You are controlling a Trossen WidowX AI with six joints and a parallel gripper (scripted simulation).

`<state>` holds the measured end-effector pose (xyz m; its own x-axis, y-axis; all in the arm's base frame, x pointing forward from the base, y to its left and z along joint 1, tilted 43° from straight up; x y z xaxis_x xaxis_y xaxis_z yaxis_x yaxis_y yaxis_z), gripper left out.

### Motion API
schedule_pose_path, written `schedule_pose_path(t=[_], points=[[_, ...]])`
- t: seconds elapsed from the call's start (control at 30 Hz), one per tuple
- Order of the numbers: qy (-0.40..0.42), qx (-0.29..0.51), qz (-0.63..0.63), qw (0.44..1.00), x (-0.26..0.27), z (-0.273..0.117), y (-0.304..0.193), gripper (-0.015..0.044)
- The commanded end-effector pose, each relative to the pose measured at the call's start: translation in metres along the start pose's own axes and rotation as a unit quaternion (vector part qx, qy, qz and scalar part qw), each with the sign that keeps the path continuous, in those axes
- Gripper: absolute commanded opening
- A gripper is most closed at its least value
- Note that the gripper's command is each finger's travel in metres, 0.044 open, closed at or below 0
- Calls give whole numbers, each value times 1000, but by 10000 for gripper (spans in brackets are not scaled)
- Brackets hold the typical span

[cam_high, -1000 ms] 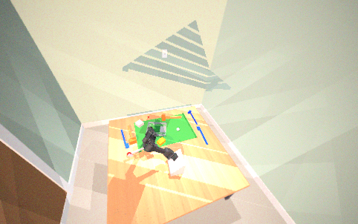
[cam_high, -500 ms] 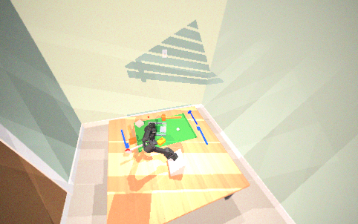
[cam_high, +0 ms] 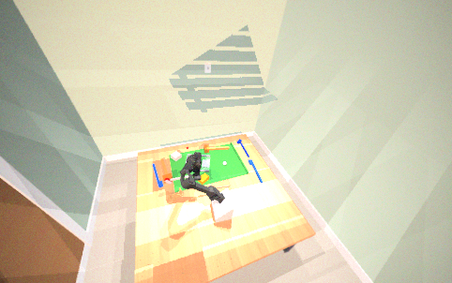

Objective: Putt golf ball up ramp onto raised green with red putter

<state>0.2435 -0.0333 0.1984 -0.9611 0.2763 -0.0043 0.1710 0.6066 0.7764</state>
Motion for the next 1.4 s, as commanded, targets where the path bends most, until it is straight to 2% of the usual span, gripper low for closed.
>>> schedule_pose_path(t=[0.0, 0.33, 0.8, 1.37], points=[[-9, 14, 65, 998, -11, -5, -21, 0], [-39, 52, 240, 969, -29, -23, -84, 0], [-55, 84, 451, 887, -25, -45, -166, 0], [-73, 61, 705, 703, 8, -65, -275, 0]])
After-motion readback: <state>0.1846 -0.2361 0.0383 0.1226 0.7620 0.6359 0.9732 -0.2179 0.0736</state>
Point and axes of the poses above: the point midway between the two fingers, 35 mm back from their tips, its own z axis out along the fingers, its own x axis across the jaws, y = z × x, the point moved 8 cm from there along -z, back along the fingers, and after that the axes turned 2 degrees about -z, right-handed, at the moved point
